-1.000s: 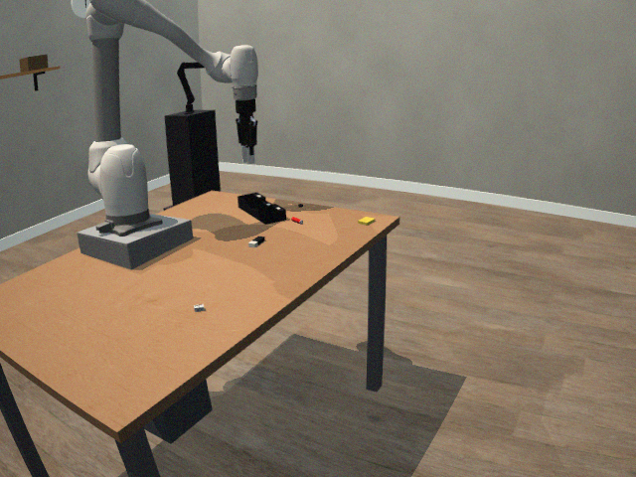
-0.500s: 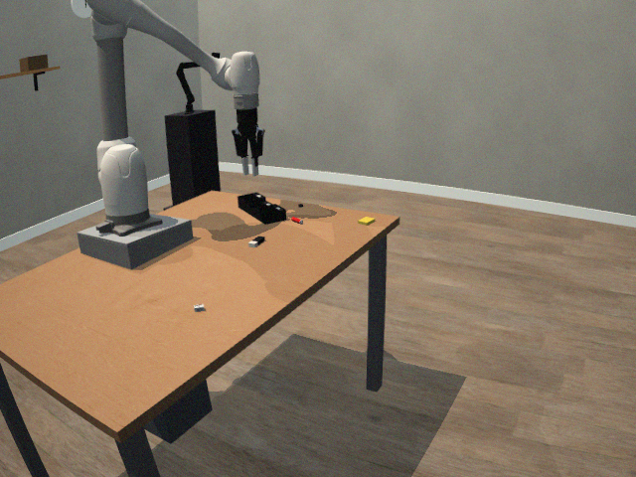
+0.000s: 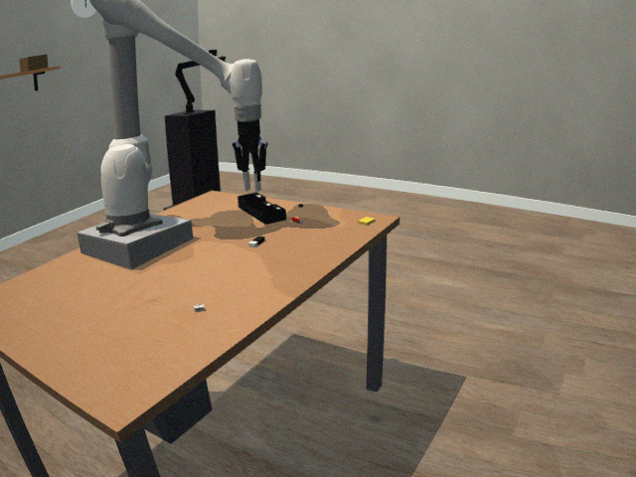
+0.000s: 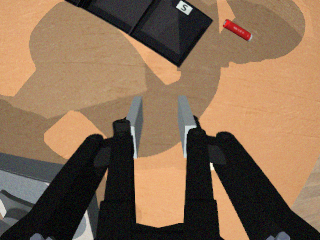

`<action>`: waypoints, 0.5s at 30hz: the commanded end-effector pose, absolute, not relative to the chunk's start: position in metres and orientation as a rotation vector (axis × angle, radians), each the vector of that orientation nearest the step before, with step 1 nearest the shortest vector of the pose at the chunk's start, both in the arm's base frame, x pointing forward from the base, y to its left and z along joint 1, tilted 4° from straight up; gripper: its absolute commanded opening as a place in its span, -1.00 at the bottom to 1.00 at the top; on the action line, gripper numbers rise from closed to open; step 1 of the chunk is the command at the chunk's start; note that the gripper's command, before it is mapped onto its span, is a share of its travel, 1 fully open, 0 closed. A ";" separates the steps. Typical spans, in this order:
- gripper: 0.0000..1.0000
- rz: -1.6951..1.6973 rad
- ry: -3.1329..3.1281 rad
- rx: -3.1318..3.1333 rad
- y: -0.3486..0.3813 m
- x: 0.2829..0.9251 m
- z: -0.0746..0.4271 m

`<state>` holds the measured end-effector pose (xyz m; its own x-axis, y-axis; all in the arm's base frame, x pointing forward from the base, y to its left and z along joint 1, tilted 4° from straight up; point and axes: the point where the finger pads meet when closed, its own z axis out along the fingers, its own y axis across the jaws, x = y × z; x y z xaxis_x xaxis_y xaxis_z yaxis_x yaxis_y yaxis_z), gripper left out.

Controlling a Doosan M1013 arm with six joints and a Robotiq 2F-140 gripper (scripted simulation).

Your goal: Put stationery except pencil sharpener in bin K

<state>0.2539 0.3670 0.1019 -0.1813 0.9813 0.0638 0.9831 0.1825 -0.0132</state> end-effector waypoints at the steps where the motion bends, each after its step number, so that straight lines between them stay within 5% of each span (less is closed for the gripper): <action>1: -0.38 -0.038 -2.366 -1.967 0.341 0.275 0.086; 15: -0.38 -0.038 -2.366 -1.967 0.274 0.340 0.051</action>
